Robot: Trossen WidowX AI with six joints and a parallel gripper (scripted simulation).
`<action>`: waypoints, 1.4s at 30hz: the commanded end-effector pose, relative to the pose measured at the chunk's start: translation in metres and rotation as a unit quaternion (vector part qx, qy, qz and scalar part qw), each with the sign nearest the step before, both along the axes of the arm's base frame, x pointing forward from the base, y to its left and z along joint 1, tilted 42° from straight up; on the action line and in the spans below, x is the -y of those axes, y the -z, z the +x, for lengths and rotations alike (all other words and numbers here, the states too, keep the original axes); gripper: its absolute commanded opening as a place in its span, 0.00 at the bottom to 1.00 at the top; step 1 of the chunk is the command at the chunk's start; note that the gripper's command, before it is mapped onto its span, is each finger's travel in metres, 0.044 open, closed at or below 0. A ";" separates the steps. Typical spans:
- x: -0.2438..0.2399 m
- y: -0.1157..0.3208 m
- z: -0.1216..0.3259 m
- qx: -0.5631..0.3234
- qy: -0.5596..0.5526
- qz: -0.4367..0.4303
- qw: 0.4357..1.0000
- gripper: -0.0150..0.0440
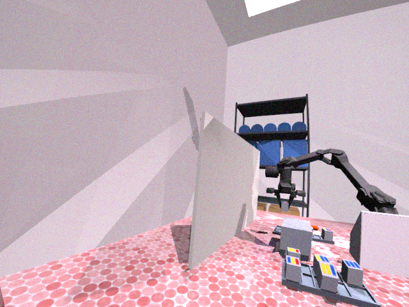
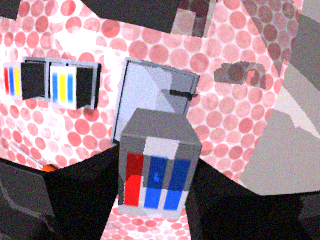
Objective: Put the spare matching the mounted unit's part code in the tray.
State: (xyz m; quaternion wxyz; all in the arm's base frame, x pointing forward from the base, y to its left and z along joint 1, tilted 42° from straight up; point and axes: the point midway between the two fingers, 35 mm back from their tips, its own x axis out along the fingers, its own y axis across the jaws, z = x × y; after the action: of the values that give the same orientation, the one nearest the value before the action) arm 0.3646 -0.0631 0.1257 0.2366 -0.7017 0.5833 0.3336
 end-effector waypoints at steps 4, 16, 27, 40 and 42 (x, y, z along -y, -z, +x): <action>0.005 0.006 0.001 -0.001 -0.002 0.000 1.000 0.25; 0.013 0.015 0.003 -0.001 -0.002 0.000 1.000 0.25; 0.021 0.024 0.004 0.000 -0.002 0.000 1.000 0.25; 0.031 0.034 0.005 0.000 -0.002 -0.001 1.000 0.25; 0.032 0.035 0.005 0.000 -0.002 -0.001 1.000 0.25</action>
State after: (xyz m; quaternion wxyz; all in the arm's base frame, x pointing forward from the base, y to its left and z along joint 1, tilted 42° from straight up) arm 0.3693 -0.0938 0.0933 0.2351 -0.7025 0.5842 0.3317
